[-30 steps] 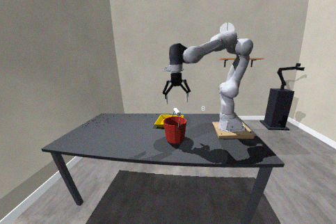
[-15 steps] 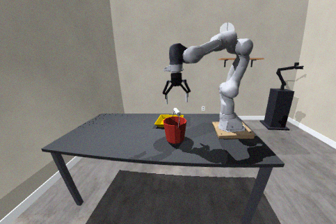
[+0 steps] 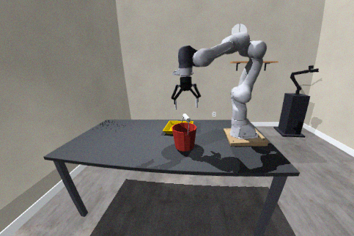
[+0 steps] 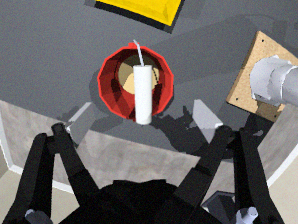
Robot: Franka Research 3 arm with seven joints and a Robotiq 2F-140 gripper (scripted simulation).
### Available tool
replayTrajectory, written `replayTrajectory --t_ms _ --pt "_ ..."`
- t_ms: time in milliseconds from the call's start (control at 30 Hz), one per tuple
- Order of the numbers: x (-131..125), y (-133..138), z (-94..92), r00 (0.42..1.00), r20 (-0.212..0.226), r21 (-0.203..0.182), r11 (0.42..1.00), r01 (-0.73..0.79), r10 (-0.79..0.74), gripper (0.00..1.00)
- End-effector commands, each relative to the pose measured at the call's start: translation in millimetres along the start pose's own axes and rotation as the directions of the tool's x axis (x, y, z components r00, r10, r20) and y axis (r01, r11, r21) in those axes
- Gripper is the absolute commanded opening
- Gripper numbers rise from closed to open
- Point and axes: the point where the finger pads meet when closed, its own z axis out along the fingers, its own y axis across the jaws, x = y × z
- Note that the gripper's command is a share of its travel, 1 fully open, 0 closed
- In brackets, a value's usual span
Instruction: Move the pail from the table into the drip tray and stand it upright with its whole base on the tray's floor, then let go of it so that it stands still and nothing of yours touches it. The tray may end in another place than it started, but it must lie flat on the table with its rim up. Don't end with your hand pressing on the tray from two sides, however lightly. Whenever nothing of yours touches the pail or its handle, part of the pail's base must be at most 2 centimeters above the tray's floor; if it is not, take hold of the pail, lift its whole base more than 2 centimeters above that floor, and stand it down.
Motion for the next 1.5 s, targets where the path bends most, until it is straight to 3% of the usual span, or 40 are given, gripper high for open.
replayTrajectory --t_ms 0,633,1467 --pt "-0.8 0.2 0.3 1.0 0.004 -0.003 1.0 -0.009 0.009 1.0" --pt "-1.0 0.1 8.9 1.0 0.007 -0.002 1.0 -0.011 0.011 1.0" --pt "-1.7 -0.9 60.4 1.0 0.007 -0.002 1.0 -0.011 0.011 1.0"
